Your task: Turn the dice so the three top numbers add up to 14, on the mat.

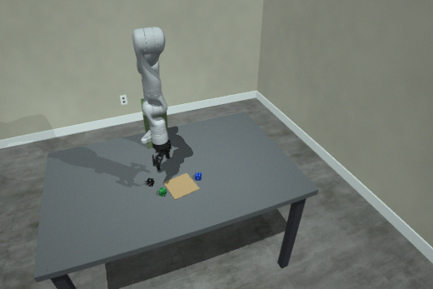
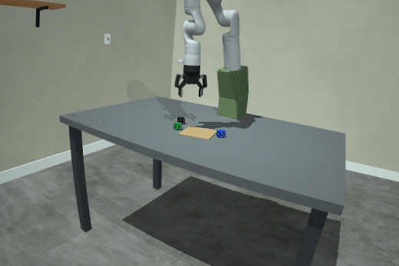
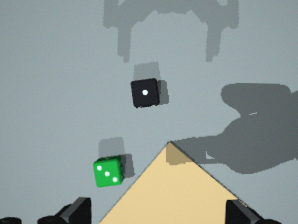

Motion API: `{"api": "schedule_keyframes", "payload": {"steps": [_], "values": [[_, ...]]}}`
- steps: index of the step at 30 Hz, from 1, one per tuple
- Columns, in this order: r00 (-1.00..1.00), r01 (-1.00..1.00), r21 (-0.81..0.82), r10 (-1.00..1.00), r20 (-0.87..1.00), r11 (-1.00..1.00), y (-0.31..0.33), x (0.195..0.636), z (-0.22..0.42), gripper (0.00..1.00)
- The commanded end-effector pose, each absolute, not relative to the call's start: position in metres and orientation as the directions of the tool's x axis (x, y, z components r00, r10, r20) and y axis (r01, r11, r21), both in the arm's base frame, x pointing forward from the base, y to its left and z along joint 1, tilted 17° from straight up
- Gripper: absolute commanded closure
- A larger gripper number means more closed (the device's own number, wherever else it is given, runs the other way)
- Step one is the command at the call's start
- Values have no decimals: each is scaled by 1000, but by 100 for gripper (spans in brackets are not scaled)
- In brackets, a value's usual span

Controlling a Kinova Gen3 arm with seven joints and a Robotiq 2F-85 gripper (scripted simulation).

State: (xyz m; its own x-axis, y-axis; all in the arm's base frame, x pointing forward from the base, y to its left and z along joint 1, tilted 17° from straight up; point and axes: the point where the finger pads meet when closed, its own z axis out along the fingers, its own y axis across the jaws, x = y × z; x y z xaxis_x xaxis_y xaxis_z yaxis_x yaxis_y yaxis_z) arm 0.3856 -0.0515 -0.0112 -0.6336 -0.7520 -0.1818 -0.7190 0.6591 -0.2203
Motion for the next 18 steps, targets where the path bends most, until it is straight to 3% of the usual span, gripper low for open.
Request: {"api": "schedule_keyframes", "payload": {"steps": [1,18], "values": [[-642,-712,-220,-745,-181,667,-56,384,-11,0],[-678,-676,-223,-711,-185,703,-68,379,-11,0]]}}
